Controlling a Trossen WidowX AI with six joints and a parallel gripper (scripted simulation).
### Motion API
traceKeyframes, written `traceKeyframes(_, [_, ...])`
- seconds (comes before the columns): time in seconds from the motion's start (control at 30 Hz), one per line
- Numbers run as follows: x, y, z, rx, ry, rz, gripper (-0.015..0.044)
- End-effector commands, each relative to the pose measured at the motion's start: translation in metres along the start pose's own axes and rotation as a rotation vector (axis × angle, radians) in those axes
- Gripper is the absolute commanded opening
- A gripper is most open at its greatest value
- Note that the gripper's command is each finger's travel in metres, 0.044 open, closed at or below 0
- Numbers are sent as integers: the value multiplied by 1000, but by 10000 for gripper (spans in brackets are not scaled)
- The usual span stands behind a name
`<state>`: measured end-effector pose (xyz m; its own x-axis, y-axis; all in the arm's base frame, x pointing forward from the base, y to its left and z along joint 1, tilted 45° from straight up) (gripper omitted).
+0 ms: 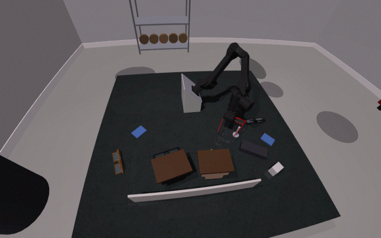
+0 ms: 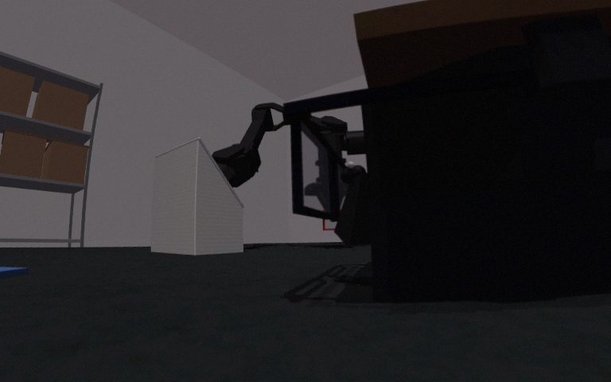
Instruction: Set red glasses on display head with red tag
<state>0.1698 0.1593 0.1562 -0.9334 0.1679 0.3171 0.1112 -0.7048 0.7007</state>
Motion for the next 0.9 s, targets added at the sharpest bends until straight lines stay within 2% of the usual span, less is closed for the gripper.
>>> traceKeyframes(0.0, [2, -1, -5, 5, -4, 0, 0])
traceKeyframes(0.87, [6, -1, -19, 6, -5, 0, 0])
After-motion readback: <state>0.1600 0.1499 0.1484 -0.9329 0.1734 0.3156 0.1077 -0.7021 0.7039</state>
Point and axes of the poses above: the point midway between the two fingers, 35 mm back from their tips, its own y axis back along the fingers, its own x axis across the jaws, z = x × y, the point moved 6 cm from there along y, back along the fingers, and after that the axes turned 5 degrees about y, right-handed, at the moved point
